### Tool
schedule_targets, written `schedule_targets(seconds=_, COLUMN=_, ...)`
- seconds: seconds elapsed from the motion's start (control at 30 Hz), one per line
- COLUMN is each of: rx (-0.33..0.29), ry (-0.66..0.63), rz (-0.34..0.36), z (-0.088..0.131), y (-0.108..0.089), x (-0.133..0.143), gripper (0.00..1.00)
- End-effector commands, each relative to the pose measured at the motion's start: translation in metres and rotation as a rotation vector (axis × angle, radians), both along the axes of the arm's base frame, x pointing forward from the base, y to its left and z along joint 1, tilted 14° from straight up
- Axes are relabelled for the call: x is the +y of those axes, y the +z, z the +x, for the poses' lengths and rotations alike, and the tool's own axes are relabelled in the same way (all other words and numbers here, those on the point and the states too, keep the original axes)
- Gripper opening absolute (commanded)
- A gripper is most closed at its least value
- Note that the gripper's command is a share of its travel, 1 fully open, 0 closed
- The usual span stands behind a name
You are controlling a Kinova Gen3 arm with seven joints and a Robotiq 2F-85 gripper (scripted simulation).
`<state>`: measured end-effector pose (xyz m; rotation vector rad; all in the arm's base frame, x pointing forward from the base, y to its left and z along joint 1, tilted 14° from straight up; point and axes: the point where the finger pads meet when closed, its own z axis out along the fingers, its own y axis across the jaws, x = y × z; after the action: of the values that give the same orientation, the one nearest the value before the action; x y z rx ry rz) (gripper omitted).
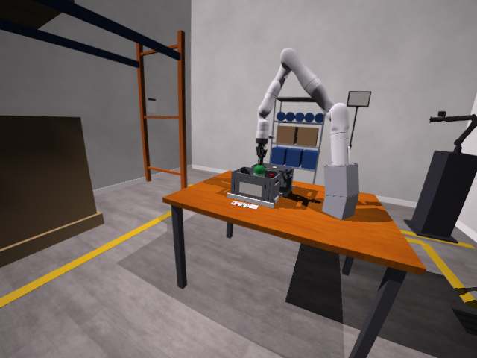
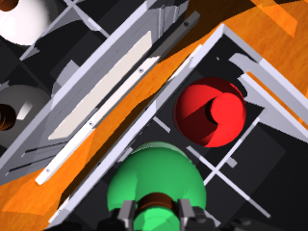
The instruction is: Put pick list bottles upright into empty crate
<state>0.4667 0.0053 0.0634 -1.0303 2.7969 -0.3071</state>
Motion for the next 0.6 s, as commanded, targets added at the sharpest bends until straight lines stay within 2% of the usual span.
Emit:
schedule_targets(seconds=0.0, rx=-0.002, ry=0.000, rz=0.000, z=0.001, y=-0.002, x=0.000, gripper=0.10)
schedule_targets(seconds=0.57, rx=-0.002, ry=0.000, rz=0.000, z=0.004, y=-0.017, x=-0.002, gripper=0.10)
